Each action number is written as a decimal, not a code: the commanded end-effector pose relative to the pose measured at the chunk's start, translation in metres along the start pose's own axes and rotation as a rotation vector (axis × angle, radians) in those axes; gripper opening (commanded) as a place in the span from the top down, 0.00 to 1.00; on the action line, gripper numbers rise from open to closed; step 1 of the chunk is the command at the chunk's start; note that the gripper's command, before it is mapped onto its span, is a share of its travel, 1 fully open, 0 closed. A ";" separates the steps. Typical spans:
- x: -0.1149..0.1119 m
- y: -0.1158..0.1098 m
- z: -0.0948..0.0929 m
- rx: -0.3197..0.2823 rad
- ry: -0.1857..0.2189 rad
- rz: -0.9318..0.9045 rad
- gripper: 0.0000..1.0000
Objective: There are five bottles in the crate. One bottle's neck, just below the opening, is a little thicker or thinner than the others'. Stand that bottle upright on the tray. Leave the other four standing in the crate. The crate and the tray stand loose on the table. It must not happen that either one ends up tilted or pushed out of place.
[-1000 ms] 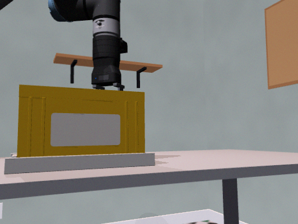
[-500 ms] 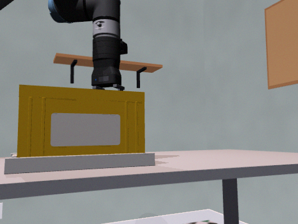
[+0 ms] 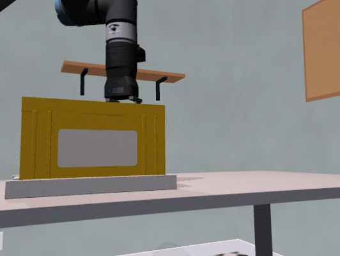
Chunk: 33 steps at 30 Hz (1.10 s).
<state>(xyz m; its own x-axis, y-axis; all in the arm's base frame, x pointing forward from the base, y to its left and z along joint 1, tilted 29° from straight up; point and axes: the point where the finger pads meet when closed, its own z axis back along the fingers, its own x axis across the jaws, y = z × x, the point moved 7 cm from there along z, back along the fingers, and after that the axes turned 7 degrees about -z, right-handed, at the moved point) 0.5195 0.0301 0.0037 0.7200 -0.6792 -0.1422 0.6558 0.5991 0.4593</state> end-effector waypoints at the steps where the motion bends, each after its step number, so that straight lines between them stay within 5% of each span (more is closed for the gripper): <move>1: 0.000 0.000 0.000 0.001 -0.001 0.000 0.00; 15: 0.000 0.000 0.000 0.001 -0.001 0.000 0.00; 16: 0.000 0.000 0.000 0.001 -0.001 0.000 1.00; 33: 0.000 0.000 0.000 0.001 -0.001 0.000 1.00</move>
